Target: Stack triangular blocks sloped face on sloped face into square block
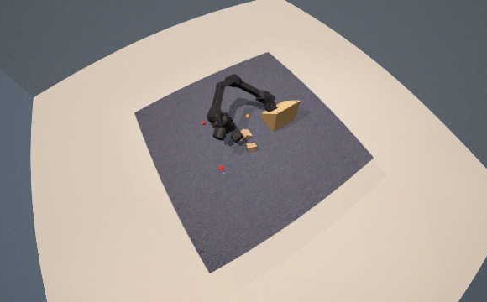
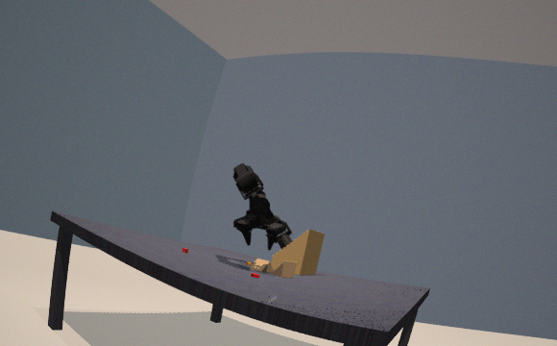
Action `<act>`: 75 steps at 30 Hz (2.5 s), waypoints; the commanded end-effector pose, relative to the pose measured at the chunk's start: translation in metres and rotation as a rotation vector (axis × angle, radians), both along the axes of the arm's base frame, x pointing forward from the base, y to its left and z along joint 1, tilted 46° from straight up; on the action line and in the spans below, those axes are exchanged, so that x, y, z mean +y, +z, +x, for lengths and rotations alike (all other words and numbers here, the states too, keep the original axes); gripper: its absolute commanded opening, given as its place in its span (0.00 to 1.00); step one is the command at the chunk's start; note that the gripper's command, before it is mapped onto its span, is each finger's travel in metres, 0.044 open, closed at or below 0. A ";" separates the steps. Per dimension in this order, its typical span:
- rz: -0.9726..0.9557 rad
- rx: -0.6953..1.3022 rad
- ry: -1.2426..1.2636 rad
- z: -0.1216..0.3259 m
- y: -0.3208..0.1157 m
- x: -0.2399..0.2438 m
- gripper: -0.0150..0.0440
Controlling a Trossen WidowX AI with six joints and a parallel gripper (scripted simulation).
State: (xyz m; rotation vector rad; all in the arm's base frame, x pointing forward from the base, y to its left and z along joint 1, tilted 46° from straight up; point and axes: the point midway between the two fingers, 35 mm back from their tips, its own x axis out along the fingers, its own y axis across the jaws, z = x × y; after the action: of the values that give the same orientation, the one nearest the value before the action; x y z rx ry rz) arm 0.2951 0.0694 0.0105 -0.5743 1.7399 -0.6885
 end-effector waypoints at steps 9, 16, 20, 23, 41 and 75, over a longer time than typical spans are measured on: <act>-0.018 0.069 -0.095 -0.006 -0.009 -0.015 1.00; -0.017 0.116 -0.140 -0.029 -0.044 -0.051 1.00; -0.015 0.139 -0.162 -0.043 -0.058 -0.067 1.00; -0.015 0.140 -0.163 -0.044 -0.059 -0.068 1.00; -0.015 0.140 -0.168 -0.042 -0.058 -0.066 0.67; -0.003 0.145 -0.135 -0.056 0.011 0.005 0.25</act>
State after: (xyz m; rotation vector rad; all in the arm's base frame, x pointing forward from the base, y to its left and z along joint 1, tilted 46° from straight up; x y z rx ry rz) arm 0.2418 0.0676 0.0152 -0.5290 1.9245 -0.7587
